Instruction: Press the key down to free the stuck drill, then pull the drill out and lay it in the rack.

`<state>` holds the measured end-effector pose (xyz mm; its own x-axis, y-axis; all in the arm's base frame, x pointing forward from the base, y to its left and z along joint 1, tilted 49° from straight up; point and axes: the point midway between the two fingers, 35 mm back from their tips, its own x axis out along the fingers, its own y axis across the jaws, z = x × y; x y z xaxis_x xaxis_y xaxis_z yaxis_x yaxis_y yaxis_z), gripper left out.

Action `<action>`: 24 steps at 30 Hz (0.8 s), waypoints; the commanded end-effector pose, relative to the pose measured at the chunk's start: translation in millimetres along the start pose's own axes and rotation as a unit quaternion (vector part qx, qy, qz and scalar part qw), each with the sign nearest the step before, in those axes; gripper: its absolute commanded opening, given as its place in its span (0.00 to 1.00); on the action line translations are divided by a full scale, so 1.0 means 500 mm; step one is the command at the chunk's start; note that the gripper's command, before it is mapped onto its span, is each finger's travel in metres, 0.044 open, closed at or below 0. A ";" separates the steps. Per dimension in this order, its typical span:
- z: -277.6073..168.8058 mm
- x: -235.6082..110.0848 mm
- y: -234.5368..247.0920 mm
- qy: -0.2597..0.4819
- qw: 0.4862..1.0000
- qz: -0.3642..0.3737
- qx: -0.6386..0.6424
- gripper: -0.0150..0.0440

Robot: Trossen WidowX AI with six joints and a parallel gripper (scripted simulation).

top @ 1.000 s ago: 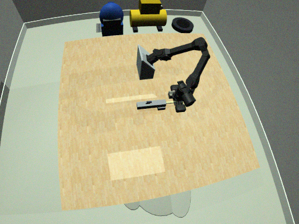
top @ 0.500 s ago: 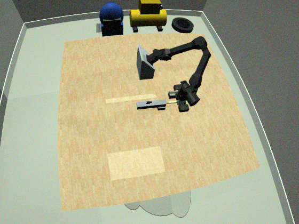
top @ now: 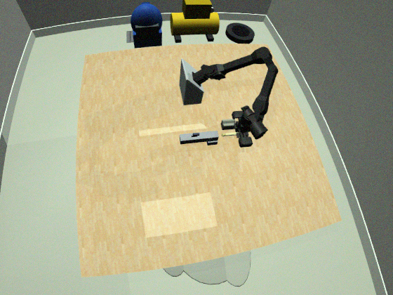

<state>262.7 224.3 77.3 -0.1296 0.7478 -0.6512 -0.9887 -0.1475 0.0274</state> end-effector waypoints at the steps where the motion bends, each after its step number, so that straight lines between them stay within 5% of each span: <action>1: 0.017 -0.005 -0.003 0.001 1.000 -0.004 -0.001 0.25; 24: 0.012 -0.024 0.003 0.001 1.000 -0.004 -0.001 0.25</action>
<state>261.6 221.3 87.9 -0.1248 0.7468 -0.6532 -0.9895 -0.1418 0.0269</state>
